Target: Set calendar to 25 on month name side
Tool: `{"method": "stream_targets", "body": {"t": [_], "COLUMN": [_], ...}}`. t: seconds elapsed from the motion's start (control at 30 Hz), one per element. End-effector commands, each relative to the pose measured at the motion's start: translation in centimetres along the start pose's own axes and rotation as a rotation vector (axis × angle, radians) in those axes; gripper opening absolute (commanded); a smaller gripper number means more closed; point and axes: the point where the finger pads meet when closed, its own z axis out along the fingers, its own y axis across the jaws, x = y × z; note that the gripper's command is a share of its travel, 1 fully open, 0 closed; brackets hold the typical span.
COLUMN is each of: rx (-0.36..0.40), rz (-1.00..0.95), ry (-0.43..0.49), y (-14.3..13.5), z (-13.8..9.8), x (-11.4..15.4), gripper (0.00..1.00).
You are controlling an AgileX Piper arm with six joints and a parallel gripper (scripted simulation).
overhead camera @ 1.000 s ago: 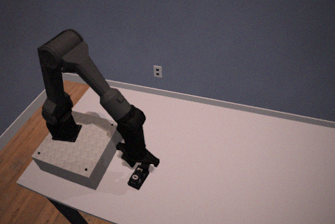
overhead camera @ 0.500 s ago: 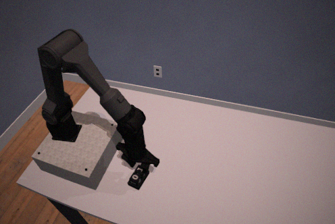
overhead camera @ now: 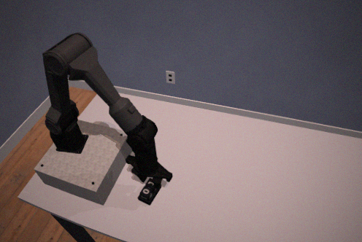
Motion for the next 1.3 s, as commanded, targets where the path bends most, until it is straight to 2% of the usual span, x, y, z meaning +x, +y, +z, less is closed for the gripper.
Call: {"method": "stream_targets", "body": {"t": [0.0,0.47,1.27], "rx": [-0.003,-0.002,0.0], "rz": [0.0,0.0,0.0], "ry": [0.001,0.001,0.001], "y": [0.1,0.1,0.0], "z": [0.2,2.0,2.1], "x": [0.0,0.0,0.0], "gripper": [0.61,0.61,0.61]}}
